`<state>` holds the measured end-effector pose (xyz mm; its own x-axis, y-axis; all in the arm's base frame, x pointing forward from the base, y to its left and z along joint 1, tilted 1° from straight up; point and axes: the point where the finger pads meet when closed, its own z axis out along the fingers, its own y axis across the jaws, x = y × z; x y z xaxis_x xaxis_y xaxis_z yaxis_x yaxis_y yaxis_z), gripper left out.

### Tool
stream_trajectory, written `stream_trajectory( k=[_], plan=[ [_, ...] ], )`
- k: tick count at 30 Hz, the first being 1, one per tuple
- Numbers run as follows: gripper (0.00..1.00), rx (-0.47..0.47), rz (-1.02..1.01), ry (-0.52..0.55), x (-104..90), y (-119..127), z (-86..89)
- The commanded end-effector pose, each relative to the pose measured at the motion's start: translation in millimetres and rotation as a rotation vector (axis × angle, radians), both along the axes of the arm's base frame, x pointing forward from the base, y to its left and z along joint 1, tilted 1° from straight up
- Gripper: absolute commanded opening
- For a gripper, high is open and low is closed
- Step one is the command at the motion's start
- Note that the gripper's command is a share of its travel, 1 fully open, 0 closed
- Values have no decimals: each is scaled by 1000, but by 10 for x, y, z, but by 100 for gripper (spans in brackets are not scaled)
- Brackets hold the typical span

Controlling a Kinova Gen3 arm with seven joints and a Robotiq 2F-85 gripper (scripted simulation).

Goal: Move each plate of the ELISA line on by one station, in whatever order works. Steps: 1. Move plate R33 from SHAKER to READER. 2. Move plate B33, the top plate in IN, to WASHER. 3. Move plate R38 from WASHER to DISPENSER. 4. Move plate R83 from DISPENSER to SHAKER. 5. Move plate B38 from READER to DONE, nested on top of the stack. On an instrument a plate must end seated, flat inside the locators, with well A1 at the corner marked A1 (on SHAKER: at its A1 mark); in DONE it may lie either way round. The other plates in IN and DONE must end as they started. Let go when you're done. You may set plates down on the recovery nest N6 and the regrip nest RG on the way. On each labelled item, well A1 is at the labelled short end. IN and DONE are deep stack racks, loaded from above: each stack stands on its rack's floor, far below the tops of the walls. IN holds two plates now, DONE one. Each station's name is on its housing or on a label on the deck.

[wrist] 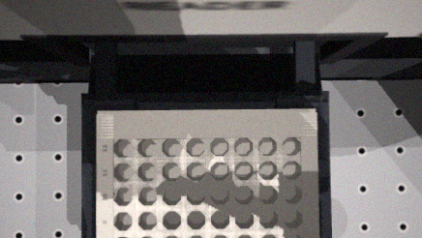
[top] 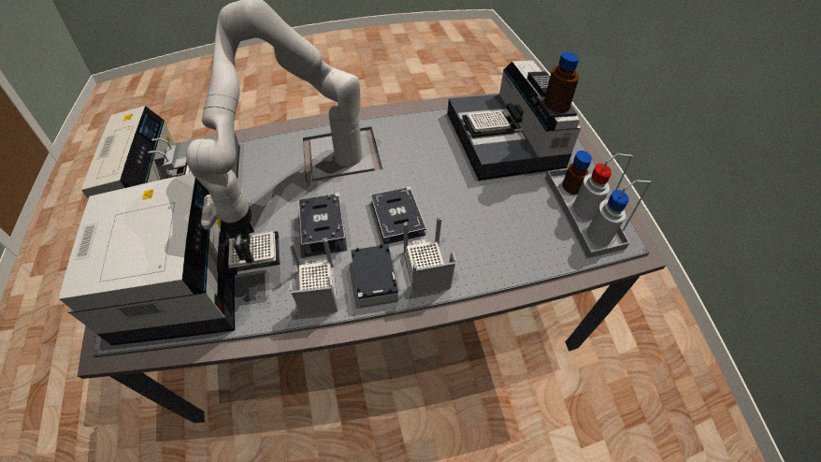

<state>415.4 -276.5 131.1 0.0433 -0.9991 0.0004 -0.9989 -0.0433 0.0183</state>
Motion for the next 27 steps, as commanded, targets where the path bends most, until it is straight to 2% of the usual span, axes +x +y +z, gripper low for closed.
stream_trajectory(
  k=[1, 27],
  plan=[
    [100, 4, 1, -8, 26, 6, 85],
    [100, 4, -2, -8, 38, 5, 377]
  ],
)
